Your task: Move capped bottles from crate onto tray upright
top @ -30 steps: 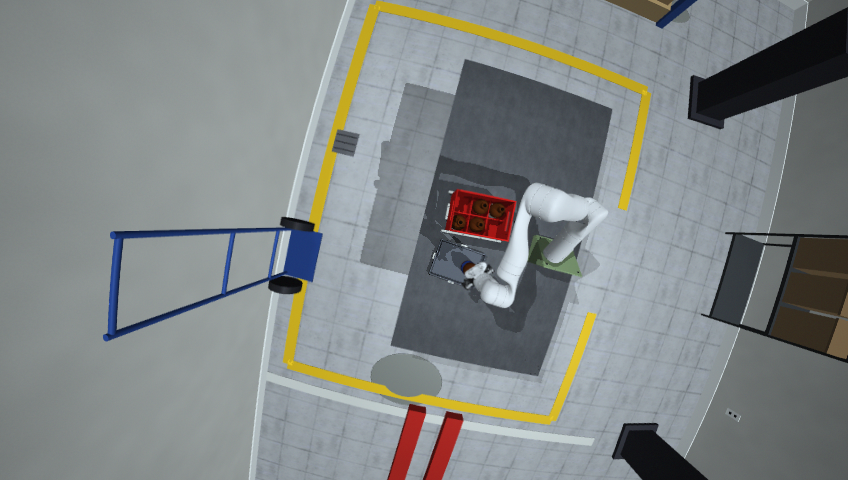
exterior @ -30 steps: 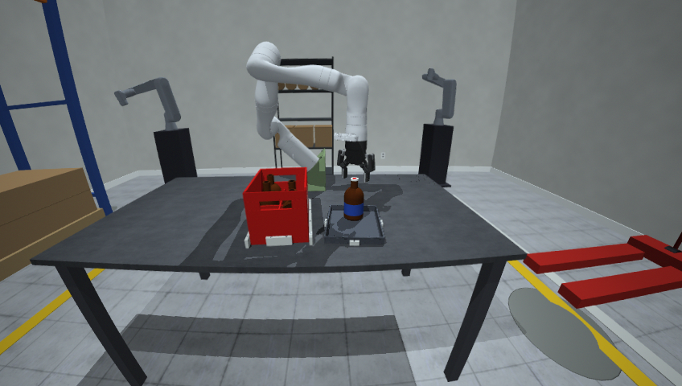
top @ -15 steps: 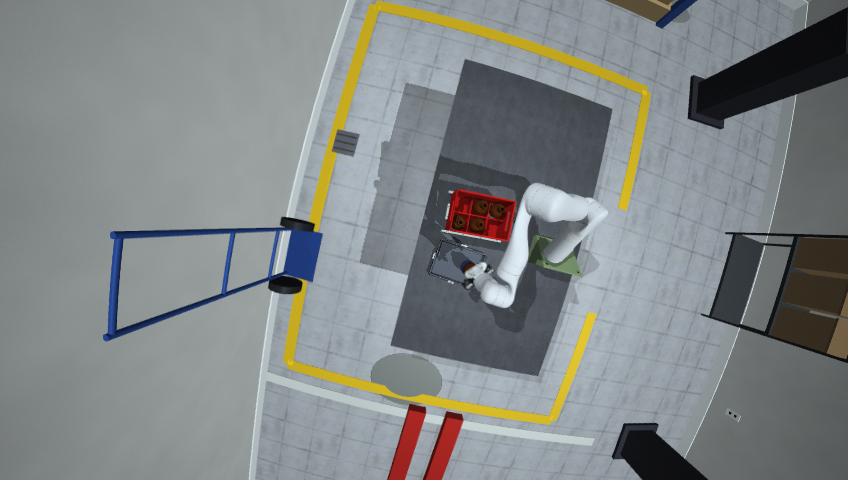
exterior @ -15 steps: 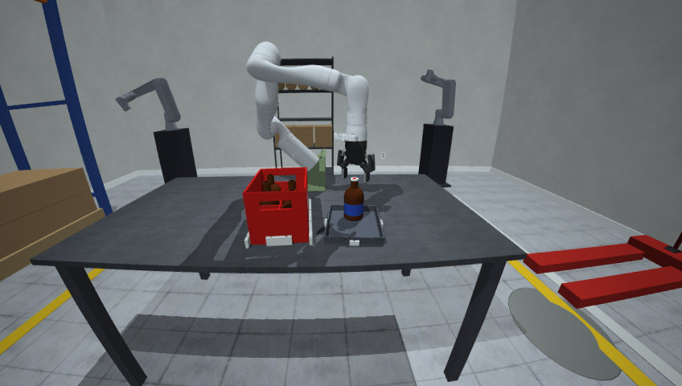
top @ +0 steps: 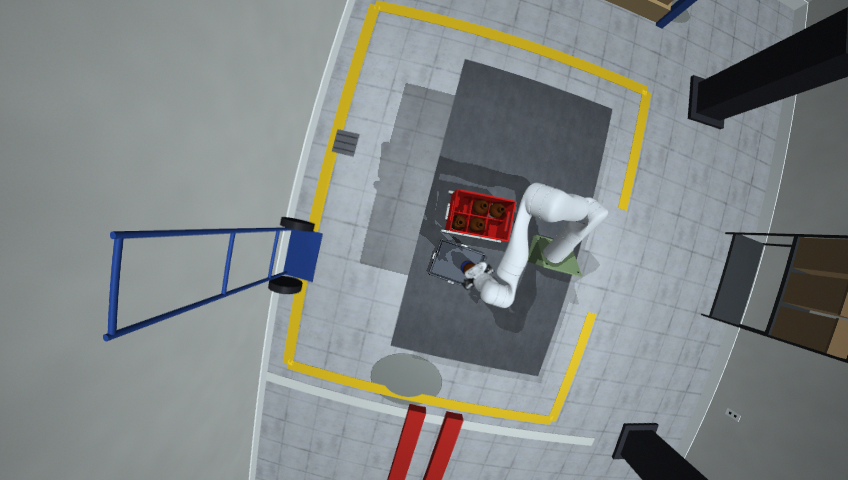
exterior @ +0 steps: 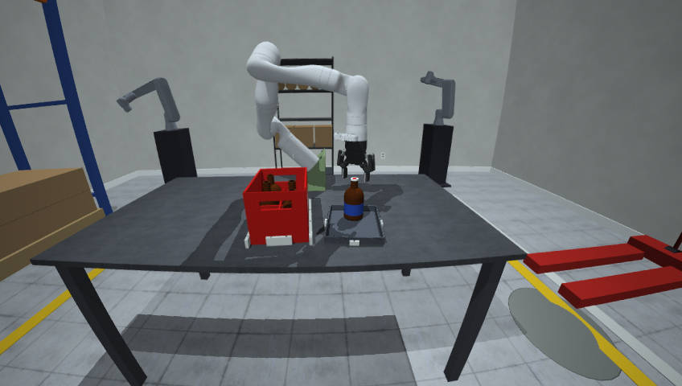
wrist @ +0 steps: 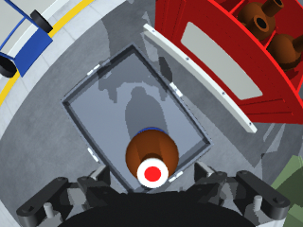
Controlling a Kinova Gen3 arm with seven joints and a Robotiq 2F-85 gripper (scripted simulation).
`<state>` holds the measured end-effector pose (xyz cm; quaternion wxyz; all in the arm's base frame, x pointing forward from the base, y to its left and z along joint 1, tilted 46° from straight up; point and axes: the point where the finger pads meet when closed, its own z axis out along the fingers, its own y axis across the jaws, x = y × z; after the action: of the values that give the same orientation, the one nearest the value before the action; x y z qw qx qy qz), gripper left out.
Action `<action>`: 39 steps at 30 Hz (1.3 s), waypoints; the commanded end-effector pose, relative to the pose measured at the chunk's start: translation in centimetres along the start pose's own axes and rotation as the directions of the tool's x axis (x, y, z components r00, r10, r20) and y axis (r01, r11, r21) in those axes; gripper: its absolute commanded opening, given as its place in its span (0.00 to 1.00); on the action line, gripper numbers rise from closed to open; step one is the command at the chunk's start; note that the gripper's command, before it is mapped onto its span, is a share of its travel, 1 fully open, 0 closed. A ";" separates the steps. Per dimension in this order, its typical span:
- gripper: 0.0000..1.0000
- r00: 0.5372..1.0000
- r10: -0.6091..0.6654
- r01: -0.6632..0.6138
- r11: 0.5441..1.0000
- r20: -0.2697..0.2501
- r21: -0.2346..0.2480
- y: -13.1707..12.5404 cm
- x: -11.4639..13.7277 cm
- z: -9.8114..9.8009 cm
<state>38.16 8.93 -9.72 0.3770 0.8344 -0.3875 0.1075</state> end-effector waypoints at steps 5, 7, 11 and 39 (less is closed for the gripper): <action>1.00 1.000 0.000 0.000 1.000 0.000 0.002 0.0 0.0 -0.1; 1.00 1.000 0.000 0.000 1.000 0.000 0.002 0.0 0.0 -0.1; 1.00 1.000 0.000 0.000 1.000 0.000 0.002 0.0 0.0 -0.8; 1.00 1.000 0.000 0.000 1.000 0.000 0.000 -0.1 0.0 -5.9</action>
<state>38.76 12.87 -5.84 0.3791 0.8336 -0.3875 0.1058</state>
